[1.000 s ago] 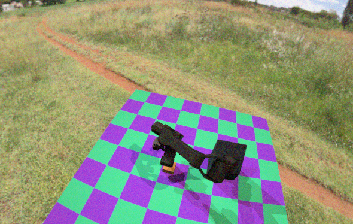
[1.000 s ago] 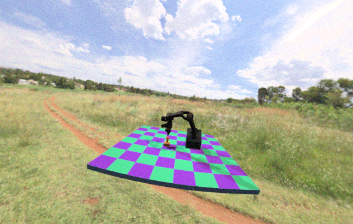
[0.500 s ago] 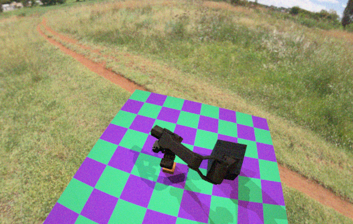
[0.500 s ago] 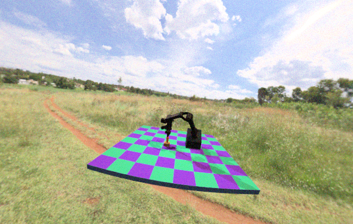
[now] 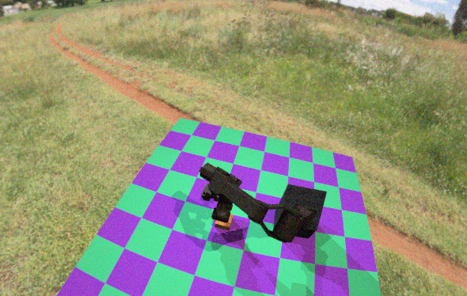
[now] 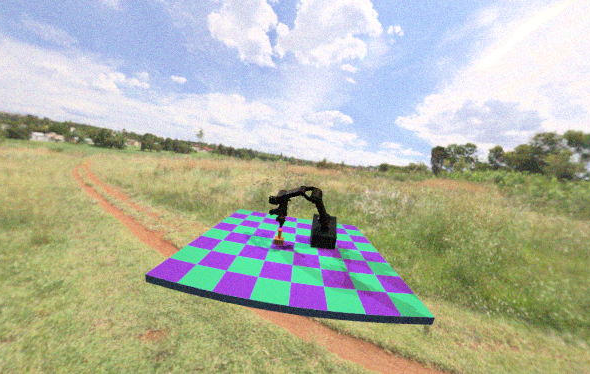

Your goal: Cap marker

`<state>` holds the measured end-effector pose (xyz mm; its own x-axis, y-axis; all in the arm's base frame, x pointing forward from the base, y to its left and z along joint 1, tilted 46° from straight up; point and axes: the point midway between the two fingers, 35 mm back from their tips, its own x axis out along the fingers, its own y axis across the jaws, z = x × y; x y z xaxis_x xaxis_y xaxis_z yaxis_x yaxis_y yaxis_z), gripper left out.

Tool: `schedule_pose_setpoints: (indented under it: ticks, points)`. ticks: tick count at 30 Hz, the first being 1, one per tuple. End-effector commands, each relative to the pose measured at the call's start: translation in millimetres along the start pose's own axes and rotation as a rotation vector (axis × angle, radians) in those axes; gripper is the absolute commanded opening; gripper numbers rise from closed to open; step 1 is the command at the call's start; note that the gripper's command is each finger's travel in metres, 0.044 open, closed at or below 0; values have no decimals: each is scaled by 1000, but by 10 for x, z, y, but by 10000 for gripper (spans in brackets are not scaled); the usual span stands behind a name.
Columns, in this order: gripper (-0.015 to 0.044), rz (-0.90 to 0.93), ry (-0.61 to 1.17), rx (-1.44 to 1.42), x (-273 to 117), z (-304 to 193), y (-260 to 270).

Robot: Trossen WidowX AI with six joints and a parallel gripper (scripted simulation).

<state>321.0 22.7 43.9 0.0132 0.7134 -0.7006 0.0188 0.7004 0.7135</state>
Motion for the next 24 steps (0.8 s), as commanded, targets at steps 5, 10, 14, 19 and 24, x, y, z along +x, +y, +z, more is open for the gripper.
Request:
schedule_pose_setpoints:
  ticks: [5, 10, 14, 19, 24]
  points:
    - [0, -6, -20, -4, -749, 18, -20]
    - [52, -6, -20, -4, -749, 18, -20]
    - [157, -6, -20, -4, -749, 18, -20]
    - [289, -6, -20, -4, -749, 18, -20]
    - [420, -6, -20, -4, -749, 18, -20]
